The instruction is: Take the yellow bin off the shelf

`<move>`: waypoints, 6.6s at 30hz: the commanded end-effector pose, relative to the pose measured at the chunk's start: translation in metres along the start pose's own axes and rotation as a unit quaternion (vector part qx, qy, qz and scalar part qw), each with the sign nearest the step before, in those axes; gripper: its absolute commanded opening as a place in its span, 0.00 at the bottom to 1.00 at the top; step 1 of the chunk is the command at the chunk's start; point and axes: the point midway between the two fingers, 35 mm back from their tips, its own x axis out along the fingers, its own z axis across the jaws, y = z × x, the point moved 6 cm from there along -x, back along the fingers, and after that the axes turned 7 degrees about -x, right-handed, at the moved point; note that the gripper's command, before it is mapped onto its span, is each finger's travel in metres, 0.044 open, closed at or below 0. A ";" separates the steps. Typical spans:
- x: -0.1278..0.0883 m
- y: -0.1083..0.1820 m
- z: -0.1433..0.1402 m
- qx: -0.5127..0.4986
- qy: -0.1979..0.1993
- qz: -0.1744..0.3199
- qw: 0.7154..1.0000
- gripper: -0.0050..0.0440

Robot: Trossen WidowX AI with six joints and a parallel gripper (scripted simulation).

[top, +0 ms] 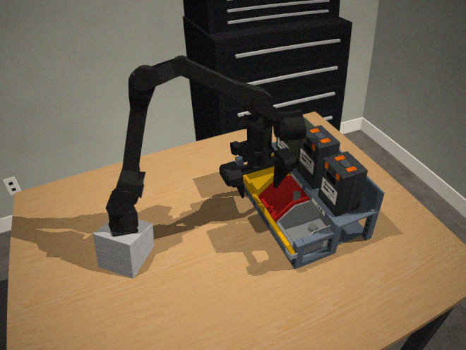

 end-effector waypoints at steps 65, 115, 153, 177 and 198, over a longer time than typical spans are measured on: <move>-0.007 0.000 -0.003 -0.001 0.016 0.007 1.000 1.00; -0.009 0.000 -0.003 -0.151 0.015 0.009 0.988 1.00; -0.008 0.000 -0.003 0.108 0.017 0.005 0.994 1.00; -0.008 0.000 -0.003 0.234 0.017 0.002 0.972 1.00; -0.008 0.000 -0.003 0.426 0.017 -0.002 0.905 1.00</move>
